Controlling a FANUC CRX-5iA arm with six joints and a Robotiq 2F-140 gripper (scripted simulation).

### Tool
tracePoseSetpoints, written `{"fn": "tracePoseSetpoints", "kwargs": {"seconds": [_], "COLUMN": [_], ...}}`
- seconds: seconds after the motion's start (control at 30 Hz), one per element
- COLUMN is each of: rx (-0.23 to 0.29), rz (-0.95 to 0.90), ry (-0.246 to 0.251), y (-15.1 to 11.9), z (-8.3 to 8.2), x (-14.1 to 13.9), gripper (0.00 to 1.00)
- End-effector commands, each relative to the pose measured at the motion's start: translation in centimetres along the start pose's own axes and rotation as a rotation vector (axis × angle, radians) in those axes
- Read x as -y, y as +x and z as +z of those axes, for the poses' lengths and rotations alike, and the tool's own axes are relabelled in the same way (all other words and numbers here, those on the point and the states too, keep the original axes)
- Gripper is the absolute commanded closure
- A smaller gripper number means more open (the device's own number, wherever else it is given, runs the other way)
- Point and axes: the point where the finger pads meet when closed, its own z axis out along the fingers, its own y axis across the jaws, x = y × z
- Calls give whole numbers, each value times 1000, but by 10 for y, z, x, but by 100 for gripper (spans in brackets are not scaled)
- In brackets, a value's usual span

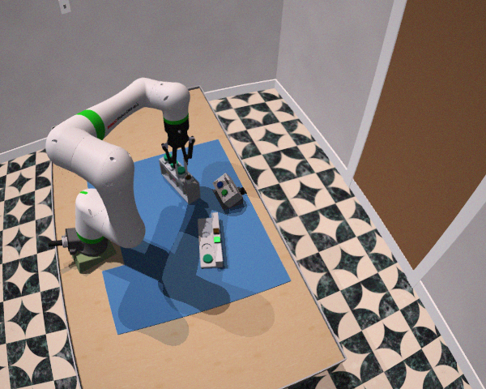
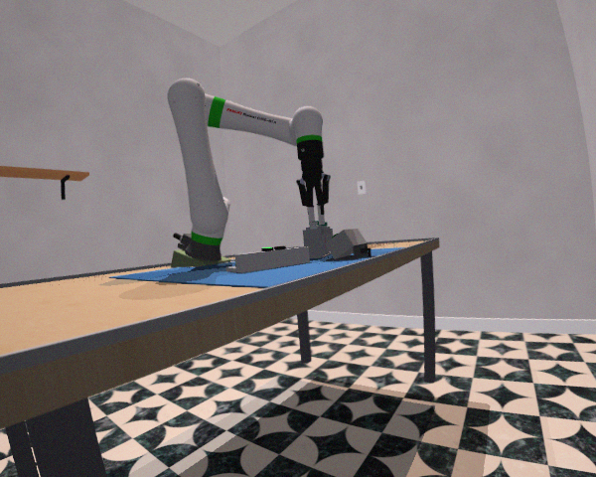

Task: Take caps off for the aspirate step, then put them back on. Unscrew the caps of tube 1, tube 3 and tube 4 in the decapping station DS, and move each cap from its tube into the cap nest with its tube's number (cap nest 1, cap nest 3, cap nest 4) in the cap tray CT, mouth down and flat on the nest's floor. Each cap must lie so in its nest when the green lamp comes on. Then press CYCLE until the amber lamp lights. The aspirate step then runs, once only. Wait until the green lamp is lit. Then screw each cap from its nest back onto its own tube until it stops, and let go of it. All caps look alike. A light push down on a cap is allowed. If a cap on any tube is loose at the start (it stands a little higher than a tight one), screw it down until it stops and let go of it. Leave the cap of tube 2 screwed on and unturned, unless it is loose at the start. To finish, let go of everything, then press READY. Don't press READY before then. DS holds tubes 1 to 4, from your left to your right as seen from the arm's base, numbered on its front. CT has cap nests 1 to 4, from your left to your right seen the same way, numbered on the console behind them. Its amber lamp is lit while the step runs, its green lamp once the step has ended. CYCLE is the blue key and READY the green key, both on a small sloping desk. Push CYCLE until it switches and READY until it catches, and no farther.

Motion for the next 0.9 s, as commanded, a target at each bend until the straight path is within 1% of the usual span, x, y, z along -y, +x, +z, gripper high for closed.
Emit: {"fn": "tracePoseSetpoints", "kwargs": {"seconds": [0.0,0.03,0.07,0.47,0.8,0.87], "rx": [-8,-8,-8,-8,-10,-10], "rz": [44,44,44,44,-356,-356], "ry": [7,7,7,7,5,5], "y": [0,0,0,0,0,0], "z": [0,0,0,0,-1,-1], "x": [0,0,0,0,0,0], "gripper": [100,100,65,65,65,65]}}
